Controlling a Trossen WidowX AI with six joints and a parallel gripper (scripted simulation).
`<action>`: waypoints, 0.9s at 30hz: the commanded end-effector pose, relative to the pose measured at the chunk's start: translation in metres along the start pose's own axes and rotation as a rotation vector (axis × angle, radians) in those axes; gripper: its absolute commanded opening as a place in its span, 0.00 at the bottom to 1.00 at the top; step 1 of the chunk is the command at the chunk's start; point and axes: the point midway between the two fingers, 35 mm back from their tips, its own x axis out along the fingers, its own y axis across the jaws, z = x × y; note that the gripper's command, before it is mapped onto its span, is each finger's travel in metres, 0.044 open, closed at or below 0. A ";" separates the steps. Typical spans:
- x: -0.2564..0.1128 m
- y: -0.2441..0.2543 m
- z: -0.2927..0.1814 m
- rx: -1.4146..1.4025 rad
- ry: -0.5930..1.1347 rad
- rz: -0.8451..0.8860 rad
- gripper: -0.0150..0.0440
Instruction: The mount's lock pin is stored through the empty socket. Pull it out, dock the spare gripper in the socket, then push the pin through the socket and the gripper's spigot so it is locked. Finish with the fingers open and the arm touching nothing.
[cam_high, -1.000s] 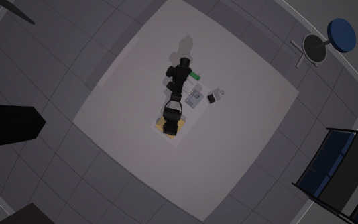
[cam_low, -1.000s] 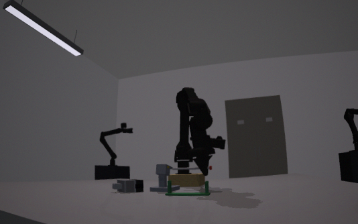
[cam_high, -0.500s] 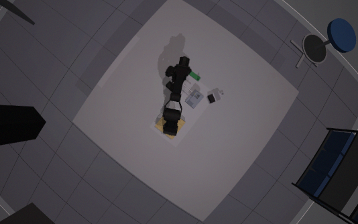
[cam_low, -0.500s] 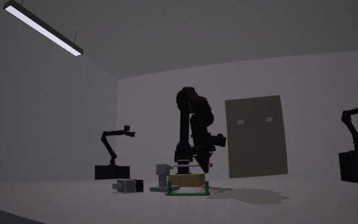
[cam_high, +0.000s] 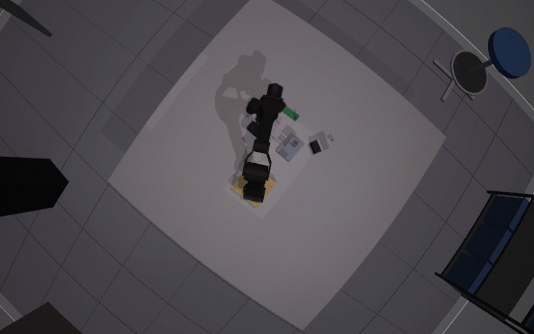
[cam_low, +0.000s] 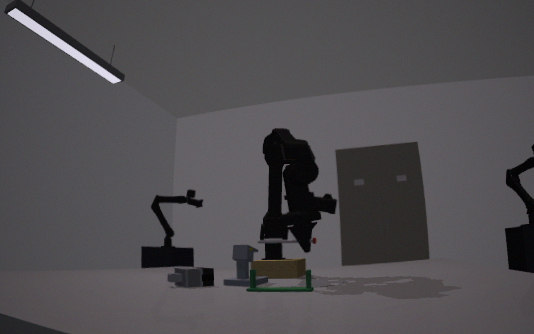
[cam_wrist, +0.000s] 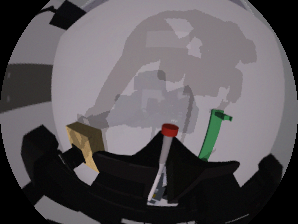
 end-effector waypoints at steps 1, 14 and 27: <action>0.000 0.000 0.000 0.000 0.000 0.001 0.25; -0.009 -0.032 0.021 -0.017 0.001 0.000 0.25; -0.015 -0.062 0.041 -0.035 0.001 0.000 0.25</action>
